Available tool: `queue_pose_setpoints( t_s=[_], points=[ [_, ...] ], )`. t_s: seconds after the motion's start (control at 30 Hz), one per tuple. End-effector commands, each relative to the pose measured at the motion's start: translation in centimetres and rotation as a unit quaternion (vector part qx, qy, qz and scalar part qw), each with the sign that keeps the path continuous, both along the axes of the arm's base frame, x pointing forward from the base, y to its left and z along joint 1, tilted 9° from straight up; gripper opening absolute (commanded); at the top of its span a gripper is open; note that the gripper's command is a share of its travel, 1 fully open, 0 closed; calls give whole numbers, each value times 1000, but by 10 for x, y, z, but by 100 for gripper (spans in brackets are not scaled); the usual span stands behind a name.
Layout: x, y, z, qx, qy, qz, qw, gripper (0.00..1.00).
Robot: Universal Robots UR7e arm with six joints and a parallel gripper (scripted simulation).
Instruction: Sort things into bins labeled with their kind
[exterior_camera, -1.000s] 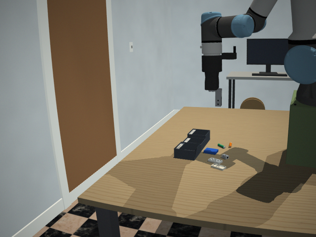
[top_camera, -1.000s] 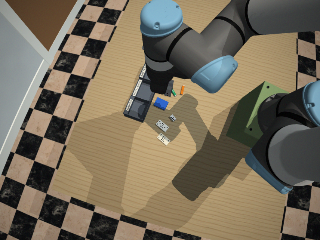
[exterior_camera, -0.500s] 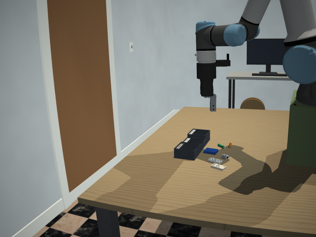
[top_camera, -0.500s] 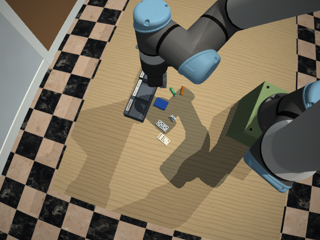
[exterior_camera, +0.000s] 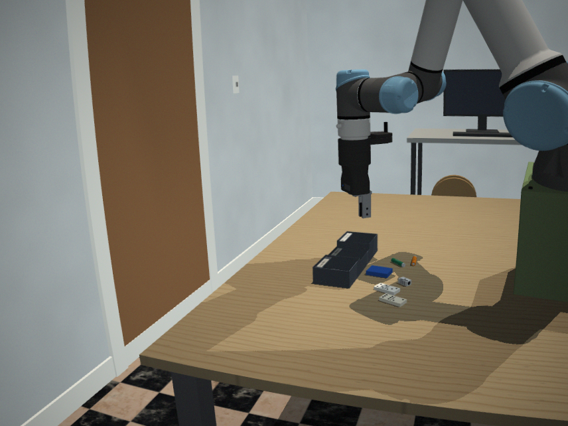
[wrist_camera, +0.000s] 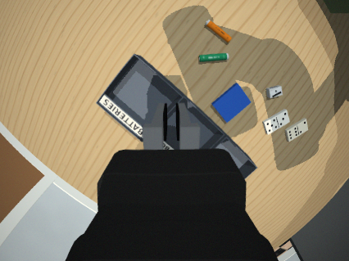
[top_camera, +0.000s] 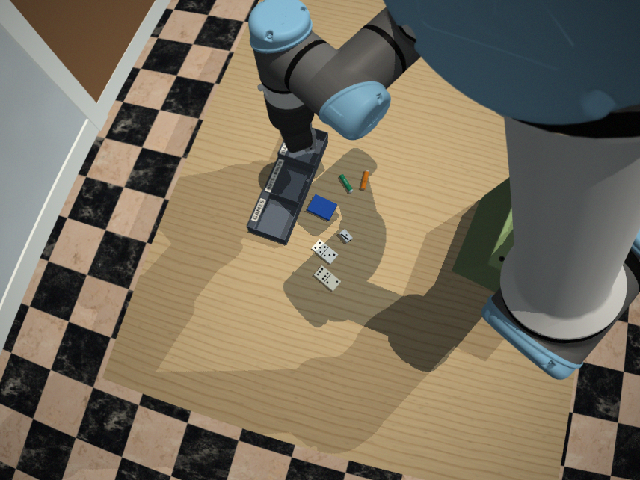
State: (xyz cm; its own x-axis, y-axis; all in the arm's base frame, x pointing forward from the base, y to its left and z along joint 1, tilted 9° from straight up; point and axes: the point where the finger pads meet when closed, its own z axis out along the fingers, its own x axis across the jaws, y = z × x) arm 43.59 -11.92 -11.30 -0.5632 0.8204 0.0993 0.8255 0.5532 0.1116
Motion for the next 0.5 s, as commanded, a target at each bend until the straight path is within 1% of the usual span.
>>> queue_pose_setpoints(
  t_s=[0.0, 0.03, 0.07, 0.27, 0.33, 0.37, 0.47],
  points=[
    [24, -27, -32, -2, -13, 77, 997, 31],
    [28, -32, -37, -3, -15, 91, 996, 31],
    [30, -33, -39, -4, -17, 104, 994, 31],
    [30, -33, -39, -8, -29, 184, 982, 31],
    [30, -33, -39, -8, -29, 184, 982, 31],
    [30, -33, -39, -10, -34, 221, 975, 31],
    [30, -33, -39, -11, -39, 256, 966, 31]
  ],
)
